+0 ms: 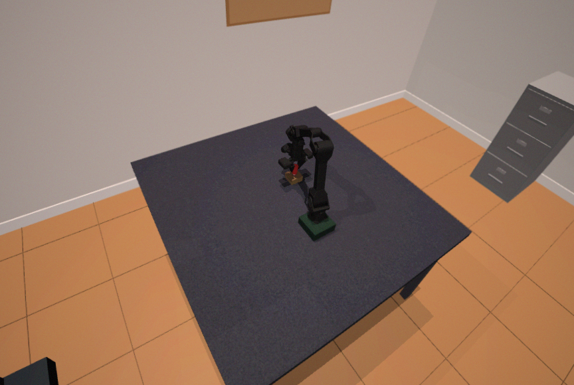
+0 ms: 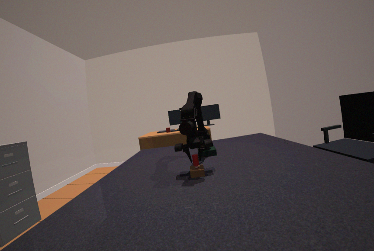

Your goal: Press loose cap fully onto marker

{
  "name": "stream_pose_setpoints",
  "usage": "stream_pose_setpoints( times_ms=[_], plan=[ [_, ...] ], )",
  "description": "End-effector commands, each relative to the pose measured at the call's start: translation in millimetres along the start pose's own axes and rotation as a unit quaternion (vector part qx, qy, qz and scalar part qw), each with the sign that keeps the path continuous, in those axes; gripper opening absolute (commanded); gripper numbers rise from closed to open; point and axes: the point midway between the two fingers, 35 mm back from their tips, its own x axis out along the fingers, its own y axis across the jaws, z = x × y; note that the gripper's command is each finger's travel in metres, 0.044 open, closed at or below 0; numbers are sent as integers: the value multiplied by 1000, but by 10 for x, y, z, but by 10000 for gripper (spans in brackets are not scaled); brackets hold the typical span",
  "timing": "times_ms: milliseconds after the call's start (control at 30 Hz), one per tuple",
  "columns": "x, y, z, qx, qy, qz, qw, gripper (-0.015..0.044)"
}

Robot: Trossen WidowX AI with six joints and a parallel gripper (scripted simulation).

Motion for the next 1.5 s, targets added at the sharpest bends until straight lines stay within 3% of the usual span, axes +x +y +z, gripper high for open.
stream_pose_setpoints(
  times_ms=[0, 167, 333, 533, 700, 1267, 1467],
  plan=[
    [0, -1, 0, 0, 0, 0, 1000, 315],
    [0, -1, 0, 0, 0, 0, 1000, 440],
    [-111, -4, 15, 0, 0, 0, 1000, 440],
    [-704, 0, 9, -1, -1, 1, 1000, 440],
    [-752, -2, 1, 0, 0, 0, 1000, 440],
    [-646, -2, -45, 16, 0, 1, 1000, 0],
    [-646, -2, -45, 16, 0, 1, 1000, 0]
  ],
)
